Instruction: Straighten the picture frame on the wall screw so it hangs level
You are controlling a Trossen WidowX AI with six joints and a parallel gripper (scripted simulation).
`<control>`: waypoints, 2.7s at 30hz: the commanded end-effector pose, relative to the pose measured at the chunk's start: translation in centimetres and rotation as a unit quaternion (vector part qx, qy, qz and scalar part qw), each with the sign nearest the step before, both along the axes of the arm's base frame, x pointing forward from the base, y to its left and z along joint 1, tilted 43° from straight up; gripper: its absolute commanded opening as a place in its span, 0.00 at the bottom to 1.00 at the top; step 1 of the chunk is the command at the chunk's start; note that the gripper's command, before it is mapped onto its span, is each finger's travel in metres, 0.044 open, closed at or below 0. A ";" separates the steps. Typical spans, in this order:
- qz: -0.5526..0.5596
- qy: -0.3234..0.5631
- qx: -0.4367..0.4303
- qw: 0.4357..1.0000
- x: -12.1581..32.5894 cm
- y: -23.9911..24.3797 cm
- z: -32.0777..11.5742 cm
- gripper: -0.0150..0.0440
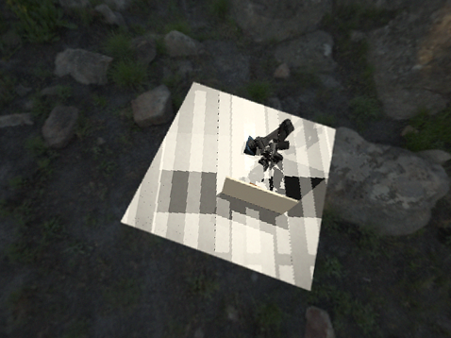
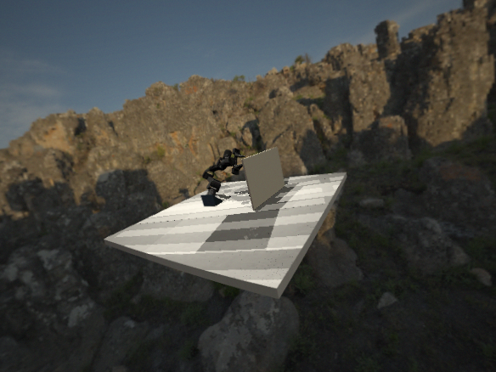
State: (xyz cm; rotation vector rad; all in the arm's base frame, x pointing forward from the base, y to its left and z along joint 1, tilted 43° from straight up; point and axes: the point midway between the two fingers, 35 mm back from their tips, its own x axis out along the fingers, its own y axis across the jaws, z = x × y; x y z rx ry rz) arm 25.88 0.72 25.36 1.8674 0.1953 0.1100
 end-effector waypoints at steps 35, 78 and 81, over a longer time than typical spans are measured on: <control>0.000 0.012 0.075 0.997 -0.8 3.5 -4.3 0.69; 0.000 0.009 0.076 0.997 7.1 5.2 -4.3 0.69; 0.000 0.009 0.076 0.997 7.1 5.2 -4.3 0.69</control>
